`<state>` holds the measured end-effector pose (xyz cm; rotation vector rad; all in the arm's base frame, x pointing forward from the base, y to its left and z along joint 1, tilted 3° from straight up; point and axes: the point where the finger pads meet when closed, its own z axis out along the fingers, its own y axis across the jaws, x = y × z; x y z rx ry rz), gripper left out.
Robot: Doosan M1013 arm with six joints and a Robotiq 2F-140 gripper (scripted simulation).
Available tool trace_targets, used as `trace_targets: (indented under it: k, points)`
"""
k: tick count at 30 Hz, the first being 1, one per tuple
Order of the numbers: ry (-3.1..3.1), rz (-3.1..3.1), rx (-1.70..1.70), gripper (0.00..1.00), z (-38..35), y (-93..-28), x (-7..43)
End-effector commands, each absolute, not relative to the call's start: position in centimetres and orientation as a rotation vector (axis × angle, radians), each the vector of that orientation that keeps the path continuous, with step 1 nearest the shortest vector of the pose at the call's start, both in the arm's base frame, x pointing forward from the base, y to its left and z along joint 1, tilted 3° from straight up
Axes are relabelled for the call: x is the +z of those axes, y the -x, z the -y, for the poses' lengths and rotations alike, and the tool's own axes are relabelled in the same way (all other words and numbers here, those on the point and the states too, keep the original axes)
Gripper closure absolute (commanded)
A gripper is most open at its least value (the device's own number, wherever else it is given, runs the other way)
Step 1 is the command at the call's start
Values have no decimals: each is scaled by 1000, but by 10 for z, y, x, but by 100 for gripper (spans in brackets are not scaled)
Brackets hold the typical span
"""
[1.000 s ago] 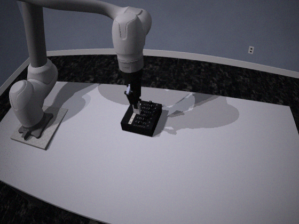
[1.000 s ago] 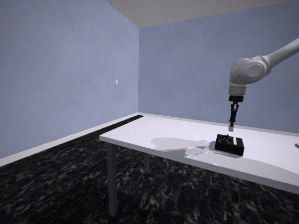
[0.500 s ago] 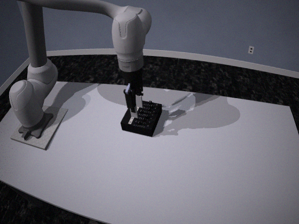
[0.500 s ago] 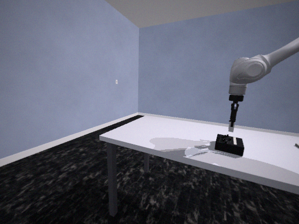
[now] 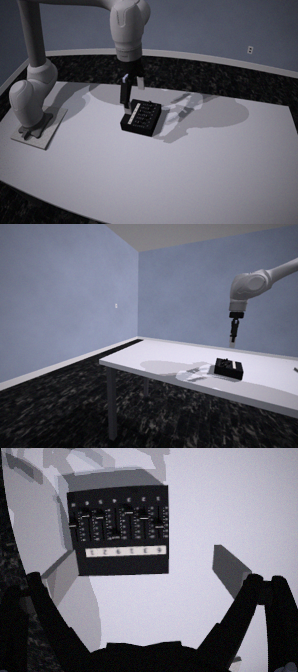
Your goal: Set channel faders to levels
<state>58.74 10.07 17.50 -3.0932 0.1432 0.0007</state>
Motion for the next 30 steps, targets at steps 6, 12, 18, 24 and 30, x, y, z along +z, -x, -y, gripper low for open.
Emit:
trace_targets:
  k: [6,12,18,24,30]
  points:
    - [3093,-143,1,0,-100,-587,193]
    - [3093,-143,1,0,-100,-587,194]
    - [3093,-143,1,0,-100,-587,194]
    - [3093,-143,1,0,-100,-587,194]
    - [3093,-143,1,0,-100,-587,194]
